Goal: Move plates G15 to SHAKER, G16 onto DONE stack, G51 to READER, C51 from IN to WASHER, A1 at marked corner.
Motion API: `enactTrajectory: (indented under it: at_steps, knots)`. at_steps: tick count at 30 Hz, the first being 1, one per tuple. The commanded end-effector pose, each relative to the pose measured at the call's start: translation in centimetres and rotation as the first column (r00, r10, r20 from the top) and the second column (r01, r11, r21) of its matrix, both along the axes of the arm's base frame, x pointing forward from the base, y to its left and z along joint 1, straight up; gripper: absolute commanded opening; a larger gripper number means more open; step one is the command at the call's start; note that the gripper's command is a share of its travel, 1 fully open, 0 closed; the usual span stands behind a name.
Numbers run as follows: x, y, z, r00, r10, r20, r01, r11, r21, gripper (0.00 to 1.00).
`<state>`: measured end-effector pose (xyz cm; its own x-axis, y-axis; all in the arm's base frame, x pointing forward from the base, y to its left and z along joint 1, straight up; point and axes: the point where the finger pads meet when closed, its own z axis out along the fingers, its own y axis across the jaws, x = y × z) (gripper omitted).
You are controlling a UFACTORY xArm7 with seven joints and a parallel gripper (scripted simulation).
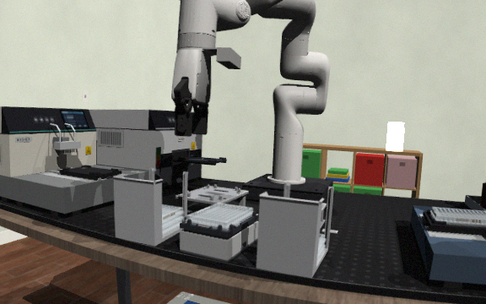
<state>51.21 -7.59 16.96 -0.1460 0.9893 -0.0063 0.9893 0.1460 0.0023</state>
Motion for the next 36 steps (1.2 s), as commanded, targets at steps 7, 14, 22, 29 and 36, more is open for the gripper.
enactTrajectory:
  at_steps: [7, 14, 22, 29, 36]
  knots:
    - [0.1, 1.9, 0.2, 0.926, 0.377, 0.006, -0.377, 0.926, 0.006, 1.00]
    - [0.1, 3.1, 0.2, 0.810, 0.586, 0.006, -0.586, 0.810, 0.004, 1.00]
    - [0.1, 4.3, 0.2, 0.631, 0.776, 0.005, -0.776, 0.631, 0.002, 1.00]
    - [0.1, 5.6, 0.2, 0.500, 0.866, 0.004, -0.866, 0.500, 0.000, 1.00]
    - [0.0, 6.8, 0.2, 0.285, 0.958, 0.003, -0.958, 0.285, -0.001, 1.00]
